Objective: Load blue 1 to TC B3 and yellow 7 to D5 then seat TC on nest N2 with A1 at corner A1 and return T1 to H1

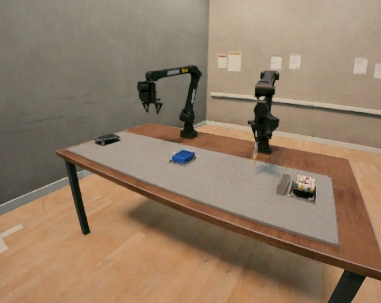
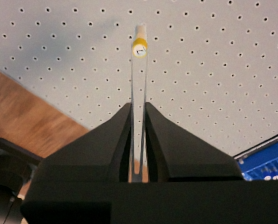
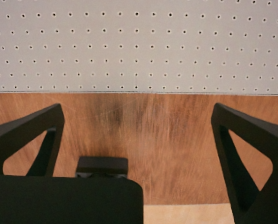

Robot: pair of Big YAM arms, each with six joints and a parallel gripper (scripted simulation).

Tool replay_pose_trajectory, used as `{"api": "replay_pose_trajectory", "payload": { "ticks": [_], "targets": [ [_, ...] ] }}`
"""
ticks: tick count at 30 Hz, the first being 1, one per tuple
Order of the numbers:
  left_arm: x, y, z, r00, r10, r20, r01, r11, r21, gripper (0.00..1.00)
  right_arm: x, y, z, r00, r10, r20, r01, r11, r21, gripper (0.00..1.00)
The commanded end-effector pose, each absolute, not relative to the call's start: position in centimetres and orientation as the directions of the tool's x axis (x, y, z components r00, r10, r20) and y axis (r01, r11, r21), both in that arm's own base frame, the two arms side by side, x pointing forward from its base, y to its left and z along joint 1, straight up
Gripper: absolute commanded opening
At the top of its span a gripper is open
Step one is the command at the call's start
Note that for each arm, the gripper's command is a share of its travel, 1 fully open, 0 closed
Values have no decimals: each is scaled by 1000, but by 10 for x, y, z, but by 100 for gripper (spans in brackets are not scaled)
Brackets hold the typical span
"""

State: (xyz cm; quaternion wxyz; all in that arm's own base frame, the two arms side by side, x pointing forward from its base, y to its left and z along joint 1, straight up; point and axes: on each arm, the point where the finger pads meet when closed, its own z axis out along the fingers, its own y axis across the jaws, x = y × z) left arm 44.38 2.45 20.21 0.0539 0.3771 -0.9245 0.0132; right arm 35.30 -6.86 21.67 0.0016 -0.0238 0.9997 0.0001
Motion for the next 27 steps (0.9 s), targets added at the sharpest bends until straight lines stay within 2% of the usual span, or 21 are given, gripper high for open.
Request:
{"api": "replay_pose_trajectory", "payload": {
  "ticks": [1, 27],
  "targets": [
    [443, 11, 203, -712, -695, 98, -698, 716, 6, 9, 361, -70, 229, -999, -35, -35, -34, 999, -8, 100],
    [442, -26, 204, -712, -695, 98, -698, 716, 4, 9, 361, -70, 229, -999, -35, -35, -34, 999, -8, 100]
  ]
}}
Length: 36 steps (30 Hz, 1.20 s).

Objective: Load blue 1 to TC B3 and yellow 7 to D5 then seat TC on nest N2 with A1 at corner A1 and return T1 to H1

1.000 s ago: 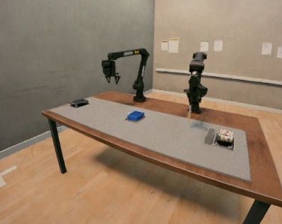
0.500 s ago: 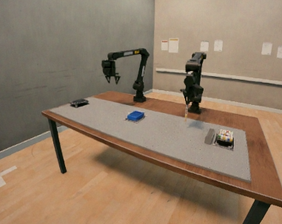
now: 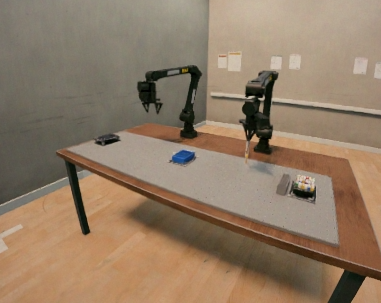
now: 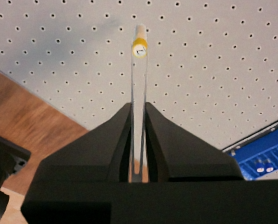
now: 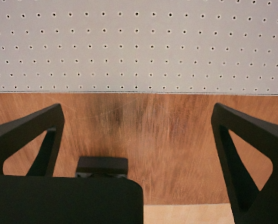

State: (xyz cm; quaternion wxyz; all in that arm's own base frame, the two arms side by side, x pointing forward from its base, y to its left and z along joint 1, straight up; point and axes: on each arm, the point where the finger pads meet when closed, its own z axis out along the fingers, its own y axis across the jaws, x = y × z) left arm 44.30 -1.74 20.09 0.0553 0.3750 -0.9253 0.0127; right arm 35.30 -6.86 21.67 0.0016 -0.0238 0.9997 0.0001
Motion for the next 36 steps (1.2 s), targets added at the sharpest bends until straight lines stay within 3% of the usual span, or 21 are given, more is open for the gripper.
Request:
{"api": "replay_pose_trajectory", "payload": {
  "ticks": [1, 36],
  "targets": [
    [442, -28, 204, -712, -695, 99, -698, 716, 4, 9, 361, -70, 229, -999, -35, -35, -34, 999, -8, 100],
    [442, -80, 193, -710, -695, 116, -698, 716, 22, 9, 361, -70, 229, -999, -35, -35, -34, 999, -8, 100]
  ]
}}
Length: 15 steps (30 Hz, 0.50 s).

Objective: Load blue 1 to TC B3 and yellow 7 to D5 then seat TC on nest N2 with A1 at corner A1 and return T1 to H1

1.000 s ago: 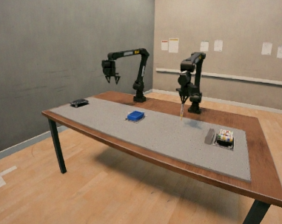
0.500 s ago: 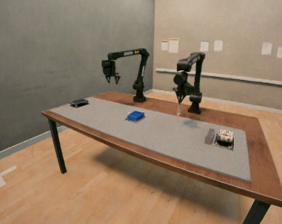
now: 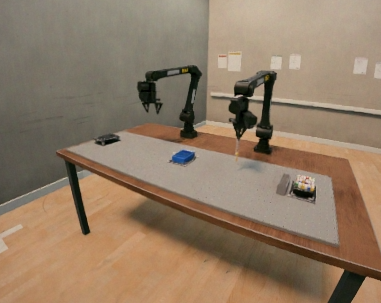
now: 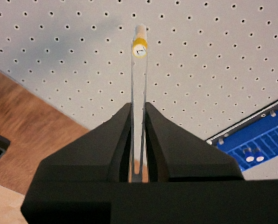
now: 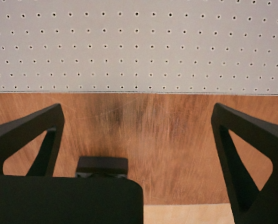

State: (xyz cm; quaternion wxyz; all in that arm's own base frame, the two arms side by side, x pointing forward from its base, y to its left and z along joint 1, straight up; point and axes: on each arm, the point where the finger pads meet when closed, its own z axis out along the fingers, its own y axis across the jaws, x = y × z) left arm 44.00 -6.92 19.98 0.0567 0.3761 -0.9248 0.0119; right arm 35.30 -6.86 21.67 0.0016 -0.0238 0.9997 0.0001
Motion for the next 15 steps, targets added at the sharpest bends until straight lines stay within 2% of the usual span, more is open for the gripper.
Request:
{"api": "replay_pose_trajectory", "payload": {
  "ticks": [1, 15],
  "targets": [
    [442, -82, 192, -709, -695, 117, -698, 716, 24, 9, 361, -70, 229, -999, -35, -35, -34, 999, -8, 100],
    [458, -105, 211, -715, -694, 84, -698, 716, -23, 9, 361, -70, 229, -999, -35, -35, -34, 999, -8, 100]
  ]
}}
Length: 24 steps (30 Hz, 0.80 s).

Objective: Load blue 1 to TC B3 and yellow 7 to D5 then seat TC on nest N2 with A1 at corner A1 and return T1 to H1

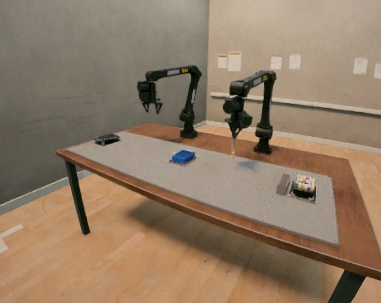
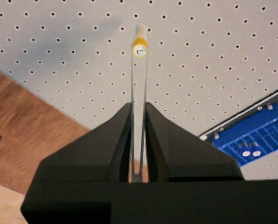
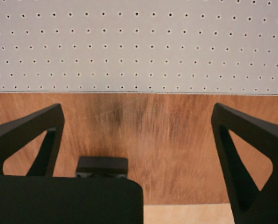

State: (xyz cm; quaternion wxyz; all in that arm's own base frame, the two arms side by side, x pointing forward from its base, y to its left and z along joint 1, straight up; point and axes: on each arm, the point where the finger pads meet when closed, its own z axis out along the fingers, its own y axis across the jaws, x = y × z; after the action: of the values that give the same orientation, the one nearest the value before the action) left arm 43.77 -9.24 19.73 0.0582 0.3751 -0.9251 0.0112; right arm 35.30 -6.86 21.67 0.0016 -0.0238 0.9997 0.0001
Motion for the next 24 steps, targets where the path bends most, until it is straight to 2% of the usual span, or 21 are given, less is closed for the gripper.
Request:
{"api": "replay_pose_trajectory", "payload": {
  "ticks": [1, 24],
  "targets": [
    [459, -107, 213, -715, -694, 81, -698, 716, -26, 9, 361, -70, 229, -999, -35, -35, -34, 999, -8, 100],
    [458, -143, 215, -716, -694, 80, -698, 716, -36, 9, 361, -70, 229, -999, -35, -35, -34, 999, -8, 100]
  ]
}}
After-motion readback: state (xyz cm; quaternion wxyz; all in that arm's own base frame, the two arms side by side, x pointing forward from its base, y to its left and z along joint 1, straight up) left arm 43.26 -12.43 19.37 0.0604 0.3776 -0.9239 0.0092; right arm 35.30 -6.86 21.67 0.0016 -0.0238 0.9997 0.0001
